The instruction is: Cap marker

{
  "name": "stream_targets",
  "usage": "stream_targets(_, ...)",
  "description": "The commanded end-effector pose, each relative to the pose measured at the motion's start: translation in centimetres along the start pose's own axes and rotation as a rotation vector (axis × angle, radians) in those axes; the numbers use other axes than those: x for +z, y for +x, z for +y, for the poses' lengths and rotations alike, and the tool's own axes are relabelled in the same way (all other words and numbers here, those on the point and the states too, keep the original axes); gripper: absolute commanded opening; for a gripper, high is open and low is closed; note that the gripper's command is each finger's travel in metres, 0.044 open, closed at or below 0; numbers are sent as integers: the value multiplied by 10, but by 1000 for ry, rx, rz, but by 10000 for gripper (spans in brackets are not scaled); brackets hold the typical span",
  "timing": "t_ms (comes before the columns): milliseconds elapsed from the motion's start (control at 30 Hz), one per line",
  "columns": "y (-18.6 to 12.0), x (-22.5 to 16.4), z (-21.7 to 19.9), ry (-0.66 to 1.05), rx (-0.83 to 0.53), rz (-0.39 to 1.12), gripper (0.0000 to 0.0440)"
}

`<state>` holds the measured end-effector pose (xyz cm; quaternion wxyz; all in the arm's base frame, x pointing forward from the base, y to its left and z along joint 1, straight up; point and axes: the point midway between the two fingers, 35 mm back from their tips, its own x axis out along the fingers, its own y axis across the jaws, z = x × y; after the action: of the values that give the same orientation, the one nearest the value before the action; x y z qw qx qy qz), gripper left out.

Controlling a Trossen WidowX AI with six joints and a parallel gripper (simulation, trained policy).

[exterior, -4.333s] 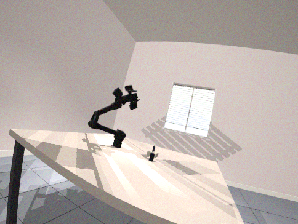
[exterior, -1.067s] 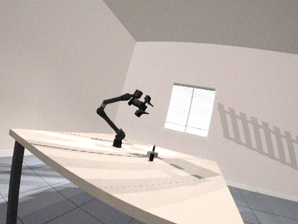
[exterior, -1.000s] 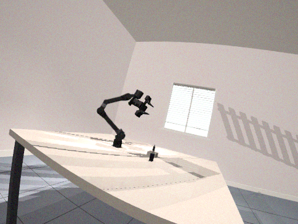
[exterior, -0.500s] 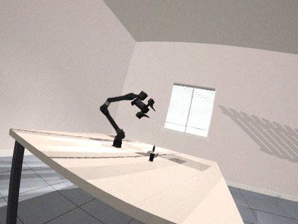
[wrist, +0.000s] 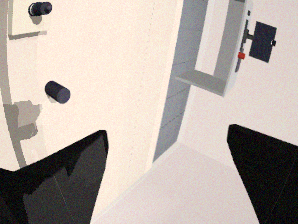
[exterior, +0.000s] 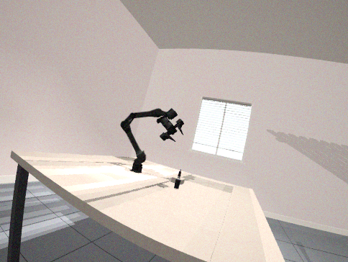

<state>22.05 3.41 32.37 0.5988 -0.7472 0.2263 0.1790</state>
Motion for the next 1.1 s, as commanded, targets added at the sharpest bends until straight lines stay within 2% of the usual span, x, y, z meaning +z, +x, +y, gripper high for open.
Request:
stream_targets(0, 5, 2, 1, 9, 31, -5, 324)
stream_targets(1067, 59, 9, 16, 123, 354, -18, 325)
